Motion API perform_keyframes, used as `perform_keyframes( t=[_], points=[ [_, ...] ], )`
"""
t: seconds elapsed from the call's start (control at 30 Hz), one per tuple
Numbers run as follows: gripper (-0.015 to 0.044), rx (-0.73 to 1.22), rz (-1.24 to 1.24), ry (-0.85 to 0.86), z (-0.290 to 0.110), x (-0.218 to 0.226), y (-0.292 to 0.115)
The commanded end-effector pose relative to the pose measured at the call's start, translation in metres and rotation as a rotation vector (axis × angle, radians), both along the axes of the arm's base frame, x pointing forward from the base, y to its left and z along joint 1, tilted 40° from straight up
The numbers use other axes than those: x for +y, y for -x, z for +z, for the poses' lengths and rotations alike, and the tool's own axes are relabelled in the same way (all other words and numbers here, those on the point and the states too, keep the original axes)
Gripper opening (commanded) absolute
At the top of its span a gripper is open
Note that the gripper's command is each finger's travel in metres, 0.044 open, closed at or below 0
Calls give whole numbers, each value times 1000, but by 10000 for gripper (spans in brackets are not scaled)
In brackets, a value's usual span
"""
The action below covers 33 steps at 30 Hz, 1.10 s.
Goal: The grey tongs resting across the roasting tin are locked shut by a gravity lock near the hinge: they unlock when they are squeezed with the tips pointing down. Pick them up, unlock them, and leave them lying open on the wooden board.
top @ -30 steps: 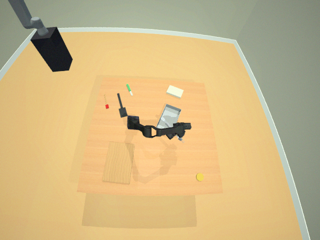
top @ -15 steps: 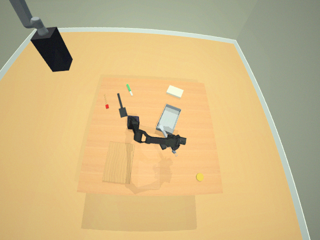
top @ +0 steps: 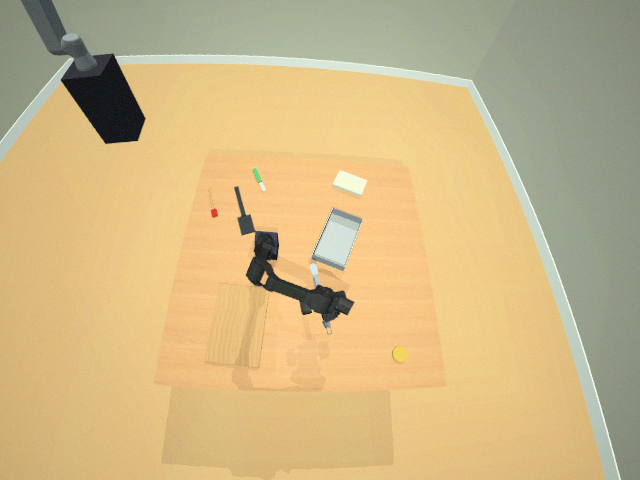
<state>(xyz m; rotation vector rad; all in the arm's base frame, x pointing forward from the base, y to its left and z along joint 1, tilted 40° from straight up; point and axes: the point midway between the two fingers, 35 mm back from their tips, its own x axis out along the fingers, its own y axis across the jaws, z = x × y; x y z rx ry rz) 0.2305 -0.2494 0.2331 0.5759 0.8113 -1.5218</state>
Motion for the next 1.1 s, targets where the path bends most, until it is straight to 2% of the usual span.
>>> perform_keyframes(
  t=[0.0,0.2,1.07],
  points=[
    [-150,-14,-20,13,9,-2,14],
    [-150,-21,-39,-1,9,-8,22],
    [-150,-158,-242,-115,13,-50,124]
  ],
)
